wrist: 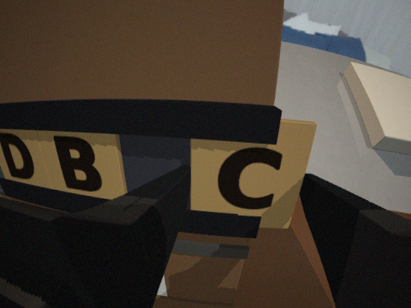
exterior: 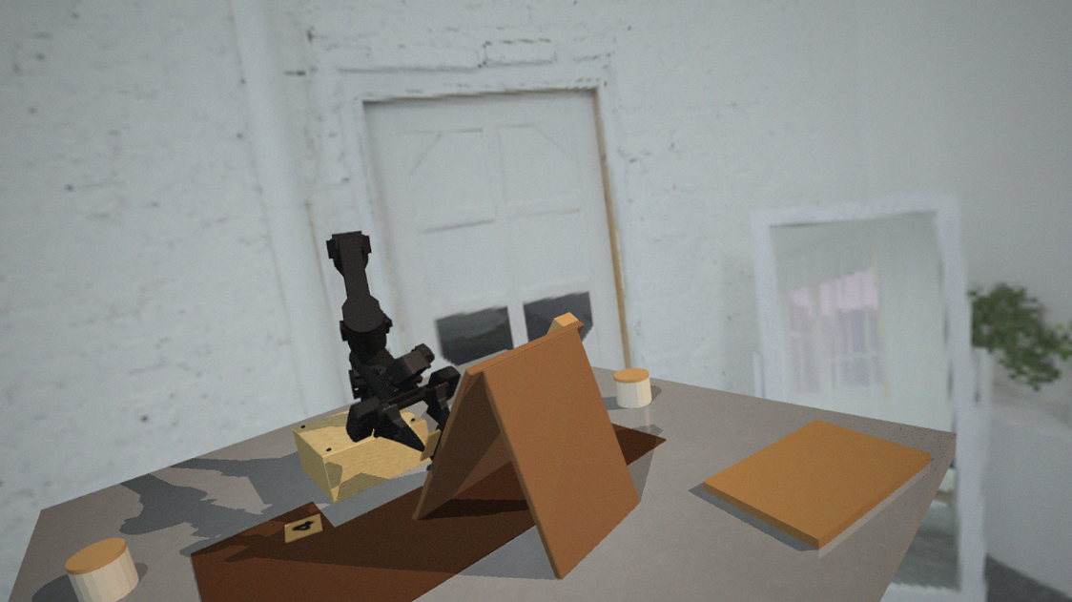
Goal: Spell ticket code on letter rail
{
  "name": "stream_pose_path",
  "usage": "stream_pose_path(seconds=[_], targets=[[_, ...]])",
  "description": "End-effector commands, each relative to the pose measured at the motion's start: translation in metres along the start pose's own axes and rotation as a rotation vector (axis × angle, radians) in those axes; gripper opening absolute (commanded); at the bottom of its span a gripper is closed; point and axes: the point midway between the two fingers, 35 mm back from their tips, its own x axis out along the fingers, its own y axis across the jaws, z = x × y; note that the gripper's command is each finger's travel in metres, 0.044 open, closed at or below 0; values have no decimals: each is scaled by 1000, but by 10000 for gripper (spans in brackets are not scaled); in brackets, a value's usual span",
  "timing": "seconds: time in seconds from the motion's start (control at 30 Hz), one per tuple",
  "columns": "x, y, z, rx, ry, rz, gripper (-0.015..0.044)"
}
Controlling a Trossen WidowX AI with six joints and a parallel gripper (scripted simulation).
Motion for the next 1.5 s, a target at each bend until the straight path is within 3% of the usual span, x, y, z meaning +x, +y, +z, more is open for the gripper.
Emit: stream_pose_path(seconds=[0.0, 1.47], targets=[[0, 3, 0, 4, 1, 0, 0], [0, 23, 0, 5, 1, 1, 0]])
